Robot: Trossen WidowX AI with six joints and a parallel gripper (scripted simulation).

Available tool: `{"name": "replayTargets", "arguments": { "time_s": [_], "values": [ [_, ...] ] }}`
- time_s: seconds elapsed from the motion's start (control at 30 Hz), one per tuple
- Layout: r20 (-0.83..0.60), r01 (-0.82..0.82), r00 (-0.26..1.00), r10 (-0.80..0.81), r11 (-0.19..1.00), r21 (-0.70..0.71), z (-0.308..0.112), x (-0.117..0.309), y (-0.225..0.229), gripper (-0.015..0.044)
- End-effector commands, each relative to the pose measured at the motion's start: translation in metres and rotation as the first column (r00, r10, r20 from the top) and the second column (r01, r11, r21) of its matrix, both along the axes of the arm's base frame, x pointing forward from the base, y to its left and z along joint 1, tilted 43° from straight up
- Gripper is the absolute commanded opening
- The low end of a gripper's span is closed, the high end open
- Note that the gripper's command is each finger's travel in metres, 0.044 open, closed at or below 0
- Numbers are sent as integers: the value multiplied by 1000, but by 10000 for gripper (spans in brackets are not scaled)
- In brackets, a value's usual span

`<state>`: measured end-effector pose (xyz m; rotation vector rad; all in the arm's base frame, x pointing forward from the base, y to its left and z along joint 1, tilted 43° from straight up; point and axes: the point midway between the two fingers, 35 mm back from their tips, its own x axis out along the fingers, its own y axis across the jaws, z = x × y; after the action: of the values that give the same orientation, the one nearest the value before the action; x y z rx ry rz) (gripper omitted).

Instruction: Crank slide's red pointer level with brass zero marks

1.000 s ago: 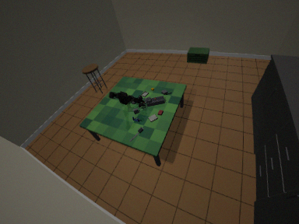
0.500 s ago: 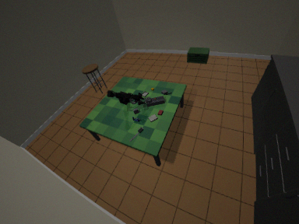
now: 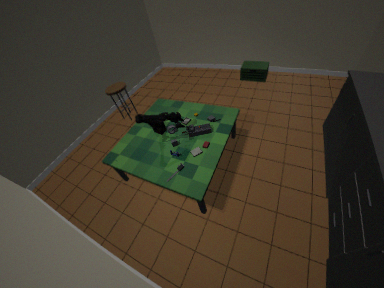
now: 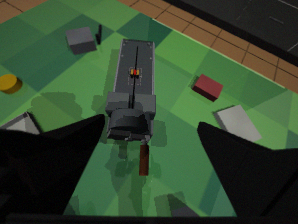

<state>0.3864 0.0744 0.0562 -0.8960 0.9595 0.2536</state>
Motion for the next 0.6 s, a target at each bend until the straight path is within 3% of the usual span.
{"name": "replayTargets", "arguments": {
  "time_s": [0.0,0.57],
  "values": [
    [4,49,999,-49,999,-2,-9,10,7,440],
    [146,275,948,-283,959,72,-58,68,61,440]
  ]
}}
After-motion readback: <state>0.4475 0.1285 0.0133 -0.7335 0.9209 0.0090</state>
